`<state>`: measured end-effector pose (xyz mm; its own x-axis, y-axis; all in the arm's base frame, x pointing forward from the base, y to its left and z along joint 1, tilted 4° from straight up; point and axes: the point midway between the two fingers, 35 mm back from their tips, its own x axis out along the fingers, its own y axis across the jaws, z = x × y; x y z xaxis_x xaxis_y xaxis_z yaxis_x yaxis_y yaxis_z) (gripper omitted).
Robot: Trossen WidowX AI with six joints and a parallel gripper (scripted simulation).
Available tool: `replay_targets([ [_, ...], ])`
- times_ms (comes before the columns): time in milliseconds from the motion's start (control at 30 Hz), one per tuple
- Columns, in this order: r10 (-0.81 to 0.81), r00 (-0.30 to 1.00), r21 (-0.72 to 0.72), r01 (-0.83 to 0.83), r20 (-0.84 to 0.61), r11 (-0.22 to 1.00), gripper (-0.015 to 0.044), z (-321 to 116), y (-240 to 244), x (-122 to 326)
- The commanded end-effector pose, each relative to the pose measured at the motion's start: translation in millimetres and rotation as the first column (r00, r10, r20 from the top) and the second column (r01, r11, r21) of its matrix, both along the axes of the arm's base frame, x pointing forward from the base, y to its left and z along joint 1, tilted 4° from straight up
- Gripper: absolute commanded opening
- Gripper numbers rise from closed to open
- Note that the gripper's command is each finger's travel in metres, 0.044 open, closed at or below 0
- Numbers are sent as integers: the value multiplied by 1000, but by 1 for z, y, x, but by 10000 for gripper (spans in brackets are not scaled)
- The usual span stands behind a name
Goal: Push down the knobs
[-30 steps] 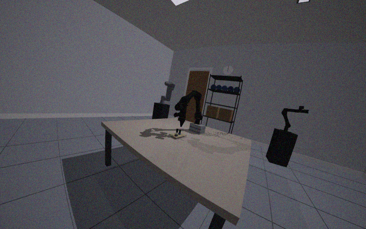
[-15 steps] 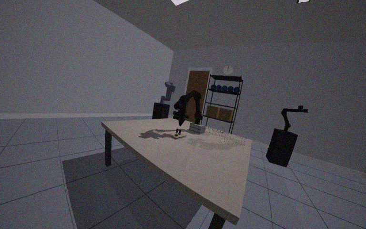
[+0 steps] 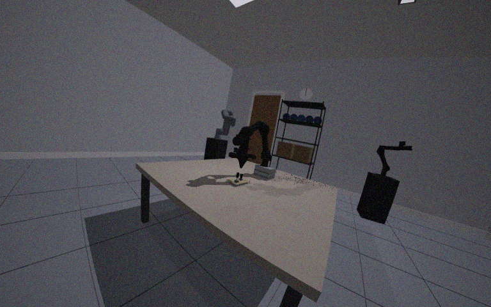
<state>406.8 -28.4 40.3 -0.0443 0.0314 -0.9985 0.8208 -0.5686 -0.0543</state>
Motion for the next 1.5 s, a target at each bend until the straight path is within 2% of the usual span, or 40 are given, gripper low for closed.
replay_targets([
  [0,-151,989,-14,151,-1,988,0,3,-1,4],
  [300,-447,894,-32,447,0,894,0,7,-2,12],
  [667,-744,668,-49,743,9,667,0,13,-3,20],
  [1467,-759,651,-50,758,10,650,0,-16,-3,19],
])
